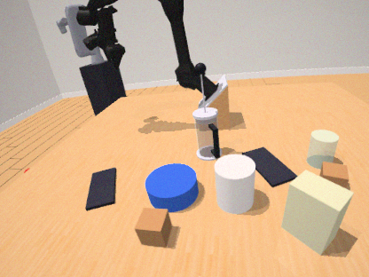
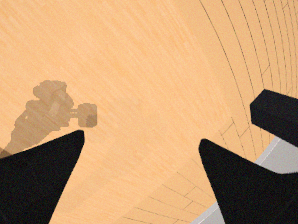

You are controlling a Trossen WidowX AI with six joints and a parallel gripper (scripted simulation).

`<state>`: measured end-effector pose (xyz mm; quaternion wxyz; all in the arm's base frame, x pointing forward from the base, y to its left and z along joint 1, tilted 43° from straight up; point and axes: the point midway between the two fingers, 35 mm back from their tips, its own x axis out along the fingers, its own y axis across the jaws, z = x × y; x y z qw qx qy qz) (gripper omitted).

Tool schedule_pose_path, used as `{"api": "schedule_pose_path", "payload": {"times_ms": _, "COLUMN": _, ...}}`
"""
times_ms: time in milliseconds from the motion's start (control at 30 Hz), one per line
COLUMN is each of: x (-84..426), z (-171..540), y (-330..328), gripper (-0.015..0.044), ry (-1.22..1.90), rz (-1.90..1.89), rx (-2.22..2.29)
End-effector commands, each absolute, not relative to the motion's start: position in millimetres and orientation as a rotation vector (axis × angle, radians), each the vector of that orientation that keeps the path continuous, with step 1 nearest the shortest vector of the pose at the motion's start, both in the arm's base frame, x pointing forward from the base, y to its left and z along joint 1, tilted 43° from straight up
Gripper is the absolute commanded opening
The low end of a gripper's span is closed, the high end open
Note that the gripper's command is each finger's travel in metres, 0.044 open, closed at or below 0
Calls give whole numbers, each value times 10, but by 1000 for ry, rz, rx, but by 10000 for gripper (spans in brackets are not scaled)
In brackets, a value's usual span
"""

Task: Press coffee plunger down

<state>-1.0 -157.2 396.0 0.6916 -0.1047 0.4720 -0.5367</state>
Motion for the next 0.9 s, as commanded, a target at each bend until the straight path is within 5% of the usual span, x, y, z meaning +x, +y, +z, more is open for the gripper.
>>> {"api": "schedule_pose_path", "payload": {"times_ms": 0, "x": 318, "z": 3665, "y": -1739, "gripper": 440, "ry": 1053, "rz": -1067, "rx": -135}}
{"api": "schedule_pose_path", "payload": {"times_ms": 867, "x": 1976, "z": 2574, "y": -929, "gripper": 440, "ry": 1140, "rz": -708, "rx": -180}}
